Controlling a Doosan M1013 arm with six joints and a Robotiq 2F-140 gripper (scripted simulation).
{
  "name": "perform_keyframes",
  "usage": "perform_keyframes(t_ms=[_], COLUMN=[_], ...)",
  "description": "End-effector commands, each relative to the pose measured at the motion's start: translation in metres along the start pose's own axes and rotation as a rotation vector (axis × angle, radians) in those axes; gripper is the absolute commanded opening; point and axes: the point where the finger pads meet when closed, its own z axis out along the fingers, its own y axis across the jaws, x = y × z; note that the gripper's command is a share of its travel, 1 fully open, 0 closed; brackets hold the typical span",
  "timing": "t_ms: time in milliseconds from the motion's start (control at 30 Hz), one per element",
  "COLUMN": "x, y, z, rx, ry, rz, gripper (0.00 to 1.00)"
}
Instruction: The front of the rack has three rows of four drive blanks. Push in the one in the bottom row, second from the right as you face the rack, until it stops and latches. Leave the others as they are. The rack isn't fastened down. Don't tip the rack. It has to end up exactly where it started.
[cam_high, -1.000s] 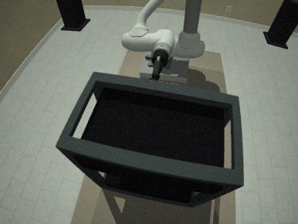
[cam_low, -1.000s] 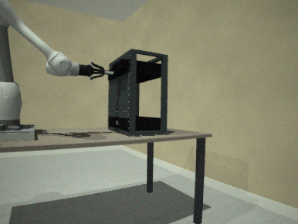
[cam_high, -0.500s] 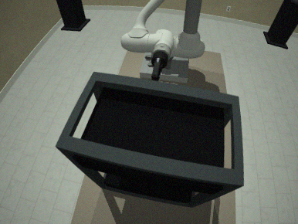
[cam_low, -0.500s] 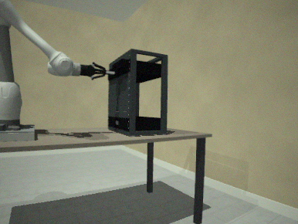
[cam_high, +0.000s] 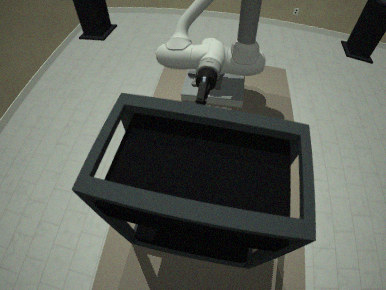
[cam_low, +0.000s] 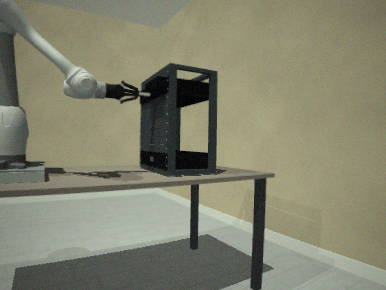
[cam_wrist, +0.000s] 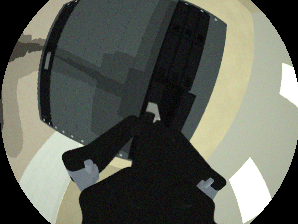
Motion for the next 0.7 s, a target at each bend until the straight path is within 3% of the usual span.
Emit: perform_keyframes(t_ms=[0, 667], x=[0.0, 0.0], y=[0.0, -0.0001], z=[0.0016, 0.0116], rx=[0.0, 0.0], ry=[0.0, 0.0], rz=[0.0, 0.0], gripper=[0.0, 0.0])
